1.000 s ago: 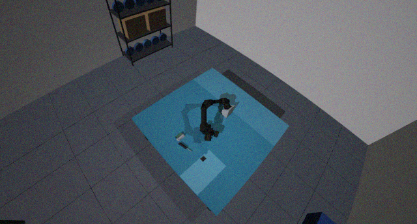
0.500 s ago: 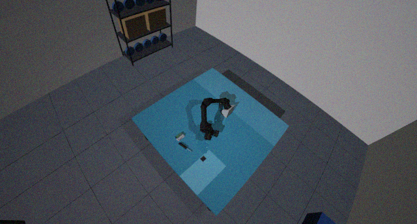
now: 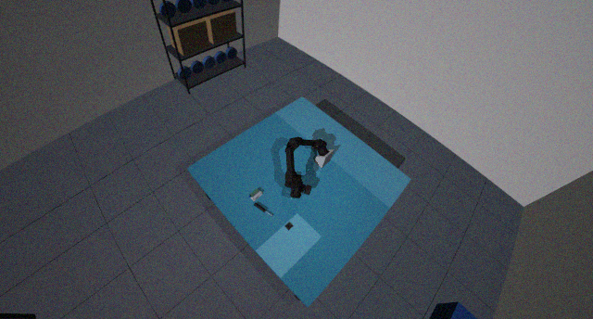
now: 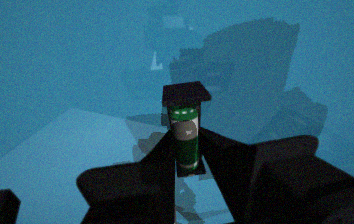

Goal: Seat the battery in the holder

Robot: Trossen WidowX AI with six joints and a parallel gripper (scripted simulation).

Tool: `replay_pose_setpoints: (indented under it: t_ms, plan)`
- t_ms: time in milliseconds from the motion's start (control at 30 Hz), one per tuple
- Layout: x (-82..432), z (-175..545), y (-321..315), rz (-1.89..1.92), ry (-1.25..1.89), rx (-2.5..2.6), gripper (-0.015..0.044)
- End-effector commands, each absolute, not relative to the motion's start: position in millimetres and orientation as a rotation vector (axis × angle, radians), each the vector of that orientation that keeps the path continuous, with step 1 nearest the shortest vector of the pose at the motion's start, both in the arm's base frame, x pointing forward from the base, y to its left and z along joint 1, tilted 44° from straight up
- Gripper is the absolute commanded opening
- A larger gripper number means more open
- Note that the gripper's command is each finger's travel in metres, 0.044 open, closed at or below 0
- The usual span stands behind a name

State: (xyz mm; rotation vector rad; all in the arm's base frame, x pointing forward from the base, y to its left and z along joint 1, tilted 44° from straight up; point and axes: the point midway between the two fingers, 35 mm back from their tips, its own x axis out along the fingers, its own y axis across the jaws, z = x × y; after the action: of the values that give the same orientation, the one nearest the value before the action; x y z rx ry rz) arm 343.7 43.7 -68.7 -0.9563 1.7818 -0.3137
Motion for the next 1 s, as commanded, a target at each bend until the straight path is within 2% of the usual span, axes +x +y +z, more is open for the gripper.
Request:
replay_pose_setpoints:
  t_ms: [0, 967]
  plan:
    - [346.7, -70.6, 43.9, -0.3, 1.755, -0.954, 0.0084]
    - [342.2, -70.6, 38.7, -0.227, 1.669, -0.963, 0.0084]
